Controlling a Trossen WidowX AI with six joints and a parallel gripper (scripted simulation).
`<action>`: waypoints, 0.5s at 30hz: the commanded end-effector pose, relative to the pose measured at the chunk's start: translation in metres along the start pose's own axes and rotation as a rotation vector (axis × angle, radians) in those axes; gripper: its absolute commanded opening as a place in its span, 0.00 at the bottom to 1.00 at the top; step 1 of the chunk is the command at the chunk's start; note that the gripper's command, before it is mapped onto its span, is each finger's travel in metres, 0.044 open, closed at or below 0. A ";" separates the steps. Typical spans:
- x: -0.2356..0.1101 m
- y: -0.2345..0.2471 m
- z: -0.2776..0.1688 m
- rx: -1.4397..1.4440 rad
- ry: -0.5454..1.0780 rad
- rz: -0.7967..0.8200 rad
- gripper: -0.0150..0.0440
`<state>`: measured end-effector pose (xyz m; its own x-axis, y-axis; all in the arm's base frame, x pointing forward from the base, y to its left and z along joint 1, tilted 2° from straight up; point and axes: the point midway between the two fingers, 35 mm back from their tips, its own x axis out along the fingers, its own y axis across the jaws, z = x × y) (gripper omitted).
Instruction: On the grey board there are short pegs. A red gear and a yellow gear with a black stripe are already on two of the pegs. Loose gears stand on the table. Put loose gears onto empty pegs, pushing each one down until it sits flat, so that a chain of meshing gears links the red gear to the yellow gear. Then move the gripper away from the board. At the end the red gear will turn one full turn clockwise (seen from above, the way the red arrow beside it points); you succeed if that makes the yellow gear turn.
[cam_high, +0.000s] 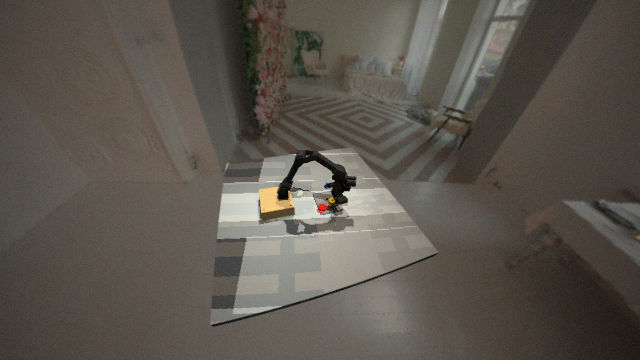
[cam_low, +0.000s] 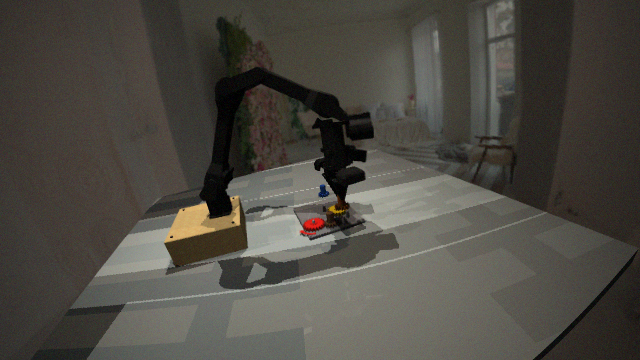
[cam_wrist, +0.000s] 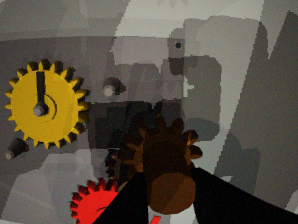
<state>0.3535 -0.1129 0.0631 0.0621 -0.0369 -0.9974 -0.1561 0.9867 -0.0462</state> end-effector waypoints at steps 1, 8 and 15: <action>0.000 0.000 0.000 0.037 -0.001 0.003 0.25; 0.002 0.001 0.000 0.053 -0.001 0.003 0.25; 0.009 0.001 0.000 -0.028 -0.001 0.003 0.25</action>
<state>0.3542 -0.1129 0.0583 0.0637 -0.0370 -0.9973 -0.1427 0.9887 -0.0458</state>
